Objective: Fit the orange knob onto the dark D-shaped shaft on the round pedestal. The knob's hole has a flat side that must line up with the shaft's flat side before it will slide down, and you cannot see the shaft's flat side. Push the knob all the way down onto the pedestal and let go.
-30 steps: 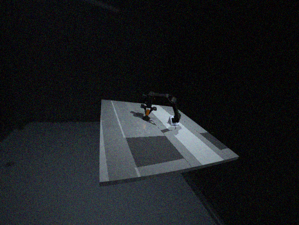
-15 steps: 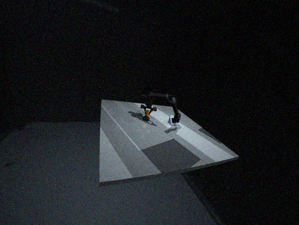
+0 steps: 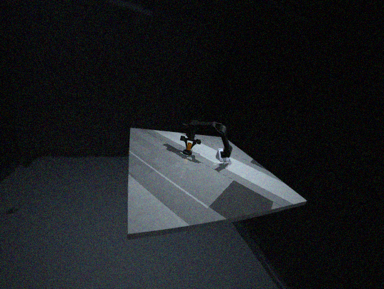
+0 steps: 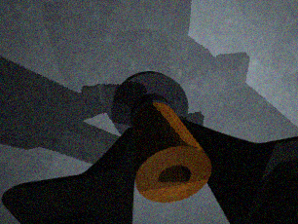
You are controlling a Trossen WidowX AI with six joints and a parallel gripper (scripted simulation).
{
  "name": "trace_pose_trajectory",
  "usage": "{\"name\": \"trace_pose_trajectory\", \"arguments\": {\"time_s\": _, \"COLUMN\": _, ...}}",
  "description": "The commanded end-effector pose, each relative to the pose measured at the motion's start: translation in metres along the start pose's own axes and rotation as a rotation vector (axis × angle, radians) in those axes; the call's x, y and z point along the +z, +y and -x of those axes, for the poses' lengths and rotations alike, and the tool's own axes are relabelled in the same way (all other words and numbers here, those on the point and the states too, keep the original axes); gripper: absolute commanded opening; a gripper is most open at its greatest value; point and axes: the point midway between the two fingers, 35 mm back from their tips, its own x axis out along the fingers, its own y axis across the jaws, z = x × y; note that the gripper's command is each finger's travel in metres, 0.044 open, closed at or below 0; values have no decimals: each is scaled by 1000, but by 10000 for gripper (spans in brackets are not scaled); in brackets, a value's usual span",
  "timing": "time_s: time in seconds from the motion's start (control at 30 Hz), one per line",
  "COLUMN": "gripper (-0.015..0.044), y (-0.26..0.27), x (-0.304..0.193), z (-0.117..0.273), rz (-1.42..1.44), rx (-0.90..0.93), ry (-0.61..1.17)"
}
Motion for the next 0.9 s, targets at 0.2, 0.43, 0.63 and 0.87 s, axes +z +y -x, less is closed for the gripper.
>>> {"name": "trace_pose_trajectory", "arguments": {"time_s": 0.2, "gripper": 105, "y": 0, "x": 0, "z": 1, "rz": 0, "rx": 1, "ry": 0}}
{"name": "trace_pose_trajectory", "arguments": {"time_s": 0.43, "gripper": 289, "y": 0, "x": 0, "z": 1, "rz": 0, "rx": 1, "ry": 0}}
{"name": "trace_pose_trajectory", "arguments": {"time_s": 0.63, "gripper": 440, "y": 0, "x": 0, "z": 1, "rz": 0, "rx": 1, "ry": 0}}
{"name": "trace_pose_trajectory", "arguments": {"time_s": 0.87, "gripper": 440, "y": 3, "x": 1, "z": 21, "rz": -25, "rx": 4, "ry": 3}}
